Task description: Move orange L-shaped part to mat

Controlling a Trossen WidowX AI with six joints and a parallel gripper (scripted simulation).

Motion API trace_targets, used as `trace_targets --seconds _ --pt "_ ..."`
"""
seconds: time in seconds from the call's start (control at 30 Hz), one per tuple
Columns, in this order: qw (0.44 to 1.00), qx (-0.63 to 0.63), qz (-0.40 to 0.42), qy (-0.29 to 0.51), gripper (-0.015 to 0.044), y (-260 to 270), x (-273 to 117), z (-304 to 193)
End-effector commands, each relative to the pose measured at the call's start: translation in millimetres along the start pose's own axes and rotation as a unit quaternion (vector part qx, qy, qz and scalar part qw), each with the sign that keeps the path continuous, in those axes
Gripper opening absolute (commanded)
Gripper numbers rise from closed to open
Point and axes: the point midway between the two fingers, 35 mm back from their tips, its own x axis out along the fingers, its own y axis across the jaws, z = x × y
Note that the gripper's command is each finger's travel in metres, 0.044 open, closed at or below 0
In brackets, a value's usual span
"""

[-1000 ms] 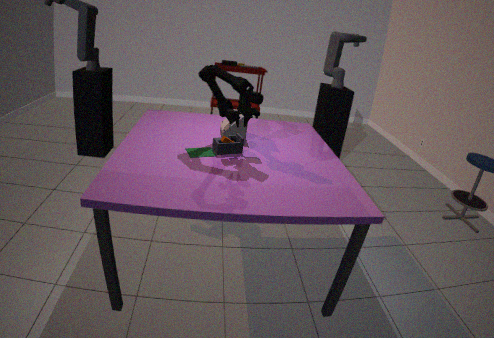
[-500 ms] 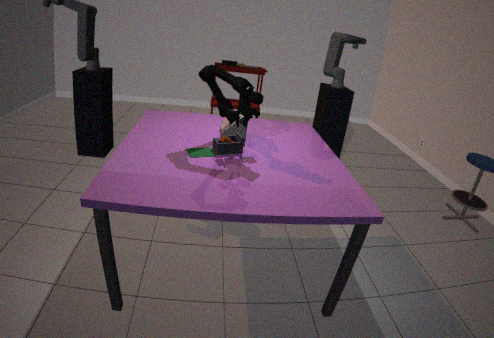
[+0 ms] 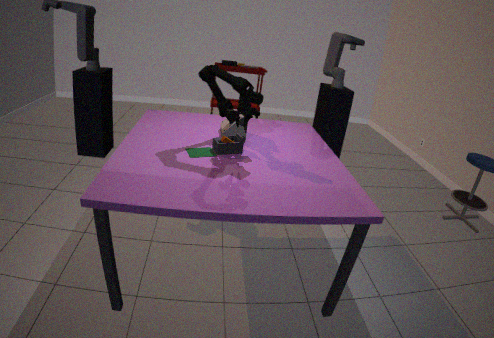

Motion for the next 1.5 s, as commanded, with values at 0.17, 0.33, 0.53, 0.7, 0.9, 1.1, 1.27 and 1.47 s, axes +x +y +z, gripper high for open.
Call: trace_targets --seconds 0.17,0.33,0.53,0.7,0.9,1.1,1.27,1.47 --pt "1.000 -0.002 -0.001 -0.001 0.0180 0 0 0" --pt "1.000 -0.002 -0.001 -0.001 0.0180 0 0 0" --pt "1.000 -0.002 -0.001 -0.001 0.0180 0 0 0" --pt "1.000 -0.002 -0.001 -0.001 0.0180 0 0 0" --pt "1.000 -0.002 -0.001 -0.001 0.0180 0 0 0" --pt "1.000 -0.002 -0.001 -0.001 0.0180 0 0 0" --pt "1.000 0.000 0.001 0.001 0.0180 0 24 2" --pt "1.000 0.001 0.000 0.004 0.0180 -1 71 -3"
